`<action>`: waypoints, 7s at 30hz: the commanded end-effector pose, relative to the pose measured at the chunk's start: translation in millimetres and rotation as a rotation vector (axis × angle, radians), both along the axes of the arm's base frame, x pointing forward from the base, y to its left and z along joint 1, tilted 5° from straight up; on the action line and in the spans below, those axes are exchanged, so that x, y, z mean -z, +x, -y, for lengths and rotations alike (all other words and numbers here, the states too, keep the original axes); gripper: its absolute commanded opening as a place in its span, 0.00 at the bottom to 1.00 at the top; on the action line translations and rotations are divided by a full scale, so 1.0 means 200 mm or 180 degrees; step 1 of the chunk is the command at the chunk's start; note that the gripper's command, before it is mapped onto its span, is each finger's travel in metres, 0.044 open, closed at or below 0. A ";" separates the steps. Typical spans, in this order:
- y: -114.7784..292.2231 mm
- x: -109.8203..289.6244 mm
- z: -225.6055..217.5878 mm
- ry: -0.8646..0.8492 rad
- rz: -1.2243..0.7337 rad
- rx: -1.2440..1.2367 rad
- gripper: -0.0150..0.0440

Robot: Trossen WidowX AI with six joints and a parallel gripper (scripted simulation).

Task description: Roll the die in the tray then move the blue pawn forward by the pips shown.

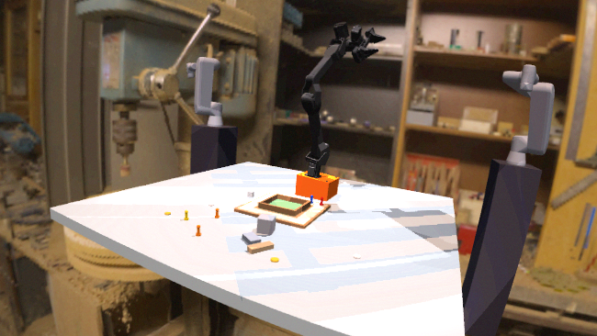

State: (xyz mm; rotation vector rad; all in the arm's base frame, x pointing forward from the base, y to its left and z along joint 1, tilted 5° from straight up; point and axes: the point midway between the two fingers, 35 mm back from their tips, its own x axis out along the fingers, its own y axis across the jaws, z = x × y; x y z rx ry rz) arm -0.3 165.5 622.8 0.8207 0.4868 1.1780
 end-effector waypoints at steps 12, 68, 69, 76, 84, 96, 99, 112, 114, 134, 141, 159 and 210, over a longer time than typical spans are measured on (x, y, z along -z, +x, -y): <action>0.00 0.15 -0.31 -0.0535 0.1267 0.0928 0.72; 2.00 2.42 1.08 -0.5940 -0.0199 0.1174 0.72; 1.97 2.47 1.15 -0.5933 -0.0333 0.1131 0.72; 1.69 2.80 1.58 -0.5669 -0.1230 0.0712 0.72; 1.20 3.12 1.87 -0.4864 -0.2089 0.0453 0.72; 1.04 3.19 1.88 -0.4548 -0.2279 0.0447 0.72; 1.04 3.24 1.87 -0.4548 -0.2279 0.0447 0.72; 1.04 3.32 1.87 -0.4547 -0.2279 0.0447 0.72; 1.04 3.34 1.87 -0.4547 -0.2279 0.0447 0.72; 1.04 3.43 1.86 -0.4547 -0.2279 0.0447 0.49; 1.04 3.43 1.86 -0.4547 -0.2279 0.0447 0.41; 1.02 2.84 1.93 -0.4551 -0.2280 0.0448 0.25; 1.37 2.95 0.90 -0.4310 -0.2668 0.0825 0.25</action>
